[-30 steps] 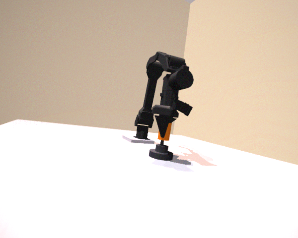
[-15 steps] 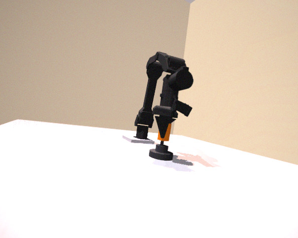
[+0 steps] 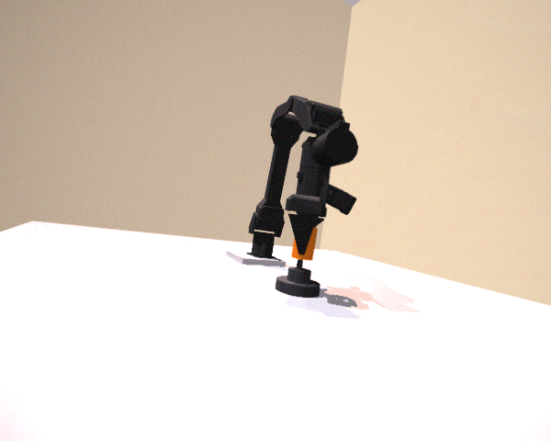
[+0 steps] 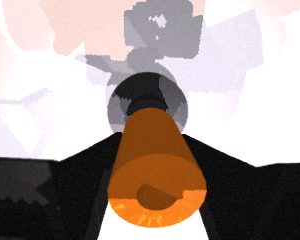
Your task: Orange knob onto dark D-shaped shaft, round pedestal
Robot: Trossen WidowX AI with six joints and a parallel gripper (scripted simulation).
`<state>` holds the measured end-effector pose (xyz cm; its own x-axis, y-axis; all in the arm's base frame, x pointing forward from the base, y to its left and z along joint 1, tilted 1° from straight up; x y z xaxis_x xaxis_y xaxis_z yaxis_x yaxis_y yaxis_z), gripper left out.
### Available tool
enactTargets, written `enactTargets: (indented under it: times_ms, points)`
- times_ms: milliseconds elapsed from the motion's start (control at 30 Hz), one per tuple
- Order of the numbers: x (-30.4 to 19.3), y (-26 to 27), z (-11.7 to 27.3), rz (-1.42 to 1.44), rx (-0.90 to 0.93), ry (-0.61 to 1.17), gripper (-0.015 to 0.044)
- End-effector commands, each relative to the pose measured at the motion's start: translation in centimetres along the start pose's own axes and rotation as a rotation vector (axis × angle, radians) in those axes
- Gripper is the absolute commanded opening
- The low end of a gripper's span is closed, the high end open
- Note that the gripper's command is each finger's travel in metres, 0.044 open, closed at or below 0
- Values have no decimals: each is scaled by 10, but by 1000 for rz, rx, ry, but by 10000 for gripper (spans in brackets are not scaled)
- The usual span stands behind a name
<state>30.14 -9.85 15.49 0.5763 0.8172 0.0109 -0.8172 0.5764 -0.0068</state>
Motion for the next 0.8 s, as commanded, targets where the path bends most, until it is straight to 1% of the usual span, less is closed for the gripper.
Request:
enactTargets:
  times_ms: [0, 67, 767]
  points:
    - [0, 0, 1, 107, -3, 1, 0]
    - [0, 0, 0, 148, -3, 1, 0]
    - [0, 0, -4, 148, -3, 1, 0]
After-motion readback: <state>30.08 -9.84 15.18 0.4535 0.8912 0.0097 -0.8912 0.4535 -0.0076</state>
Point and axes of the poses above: the point midway between the two fingers, 35 mm back from their tips, its own z axis back along the fingers, its own y axis across the jaws, x = y × z, the point moved 6 cm from there along z, back along the fingers, and after that the axes turned 9 degrees about z, right-handed, at the moved point
